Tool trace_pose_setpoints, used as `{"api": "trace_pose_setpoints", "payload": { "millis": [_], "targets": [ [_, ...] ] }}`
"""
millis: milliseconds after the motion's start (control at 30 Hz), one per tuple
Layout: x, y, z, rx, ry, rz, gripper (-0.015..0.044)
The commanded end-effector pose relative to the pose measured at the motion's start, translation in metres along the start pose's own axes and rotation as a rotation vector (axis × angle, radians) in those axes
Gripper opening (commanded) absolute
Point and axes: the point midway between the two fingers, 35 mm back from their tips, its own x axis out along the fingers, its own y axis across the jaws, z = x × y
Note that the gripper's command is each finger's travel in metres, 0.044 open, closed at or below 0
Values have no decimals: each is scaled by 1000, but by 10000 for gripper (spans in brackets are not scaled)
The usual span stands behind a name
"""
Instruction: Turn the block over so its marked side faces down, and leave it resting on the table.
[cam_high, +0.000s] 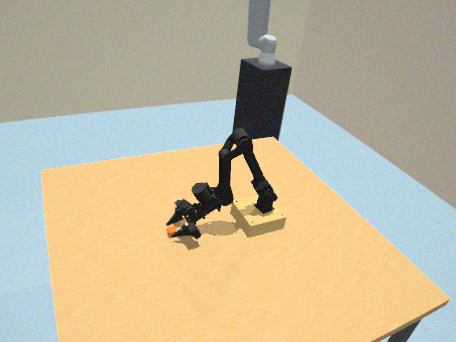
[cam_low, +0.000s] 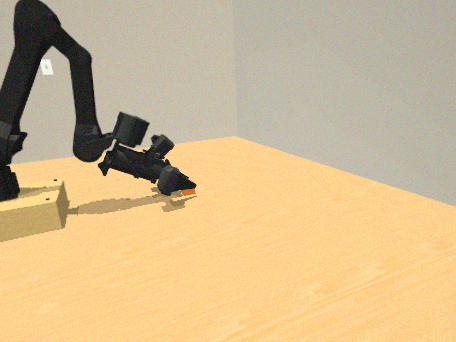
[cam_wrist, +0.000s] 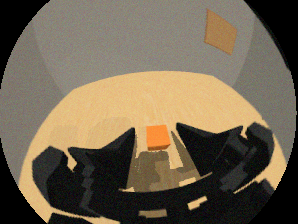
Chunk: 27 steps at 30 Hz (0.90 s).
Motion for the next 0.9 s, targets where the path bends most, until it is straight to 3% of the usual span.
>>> {"api": "trace_pose_setpoints", "payload": {
  "millis": [0, 33, 867],
  "targets": [
    [0, 0, 0, 4, -2, 3, 420],
    [0, 0, 0, 4, -2, 3, 440],
    [0, 0, 0, 4, -2, 3, 440]
  ]
}}
